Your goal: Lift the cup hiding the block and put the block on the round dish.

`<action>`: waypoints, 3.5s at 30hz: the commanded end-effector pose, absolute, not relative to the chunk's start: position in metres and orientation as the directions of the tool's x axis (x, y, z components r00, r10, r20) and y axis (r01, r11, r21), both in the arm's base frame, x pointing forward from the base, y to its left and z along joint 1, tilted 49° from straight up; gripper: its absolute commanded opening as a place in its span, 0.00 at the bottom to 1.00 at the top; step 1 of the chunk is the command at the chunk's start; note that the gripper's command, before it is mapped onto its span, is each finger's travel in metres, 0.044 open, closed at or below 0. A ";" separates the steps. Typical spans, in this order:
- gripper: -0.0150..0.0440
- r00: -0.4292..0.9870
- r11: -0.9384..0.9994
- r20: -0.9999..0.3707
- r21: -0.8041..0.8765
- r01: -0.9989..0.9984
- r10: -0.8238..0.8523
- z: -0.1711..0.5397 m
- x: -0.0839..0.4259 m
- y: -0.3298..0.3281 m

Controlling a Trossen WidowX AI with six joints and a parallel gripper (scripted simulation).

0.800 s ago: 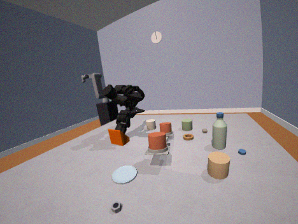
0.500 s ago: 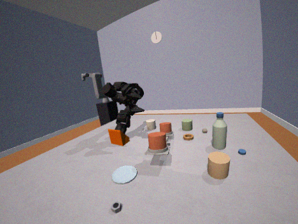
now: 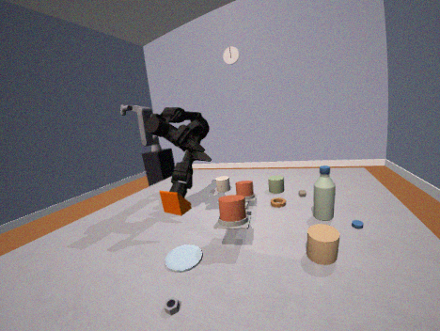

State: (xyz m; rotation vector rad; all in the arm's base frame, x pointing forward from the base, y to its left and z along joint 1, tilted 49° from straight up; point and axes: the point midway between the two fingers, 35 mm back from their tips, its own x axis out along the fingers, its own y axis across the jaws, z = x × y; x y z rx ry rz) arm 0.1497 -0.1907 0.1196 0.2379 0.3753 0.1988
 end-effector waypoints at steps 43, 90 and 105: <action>1.00 0.533 0.412 -0.511 0.859 0.302 0.674 0.132 0.211 -0.152; 1.00 0.149 -0.012 -0.653 0.210 0.978 0.742 0.159 0.267 -0.027; 1.00 0.150 -0.012 -0.655 0.210 0.978 0.740 0.144 0.272 -0.011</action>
